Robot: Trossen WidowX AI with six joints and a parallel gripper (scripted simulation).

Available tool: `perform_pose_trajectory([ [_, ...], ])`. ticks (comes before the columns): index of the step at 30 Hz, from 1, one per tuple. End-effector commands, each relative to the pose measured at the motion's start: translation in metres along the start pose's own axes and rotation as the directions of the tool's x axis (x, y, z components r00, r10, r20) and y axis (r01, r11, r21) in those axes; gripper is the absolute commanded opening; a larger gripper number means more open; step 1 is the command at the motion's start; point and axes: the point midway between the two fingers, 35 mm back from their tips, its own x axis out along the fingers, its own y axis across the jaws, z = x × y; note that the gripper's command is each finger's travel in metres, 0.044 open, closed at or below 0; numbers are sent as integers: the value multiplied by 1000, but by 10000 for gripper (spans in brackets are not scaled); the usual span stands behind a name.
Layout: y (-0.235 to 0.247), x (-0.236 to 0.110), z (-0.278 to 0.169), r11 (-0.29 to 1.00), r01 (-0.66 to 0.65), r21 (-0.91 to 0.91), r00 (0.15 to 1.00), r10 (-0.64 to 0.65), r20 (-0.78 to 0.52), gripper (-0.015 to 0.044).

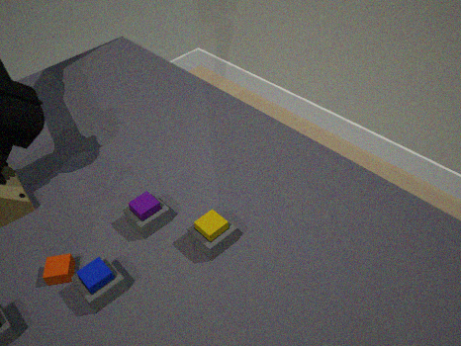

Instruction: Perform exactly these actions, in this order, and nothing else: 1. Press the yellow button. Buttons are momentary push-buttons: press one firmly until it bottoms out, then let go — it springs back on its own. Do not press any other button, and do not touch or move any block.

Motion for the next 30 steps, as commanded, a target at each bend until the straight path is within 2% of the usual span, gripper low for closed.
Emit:
perform_pose_trajectory([
  [1, 4, 0, -5, 1000, -12, -19, 1000, 12, 0, 400],
  [4, 50, -4, -62, 961, -153, -231, 988, 150, -30, 400],
  [9, 76, -8, -110, 895, -253, -368, 967, 238, -86, 400],
  [16, 109, -21, -218, 681, -447, -580, 894, 357, -270, 400],
  [23, 111, -37, -326, 425, -613, -666, 790, 367, -491, 400],
  [30, 83, -58, -430, 171, -757, -631, 652, 265, -710, 400],
])
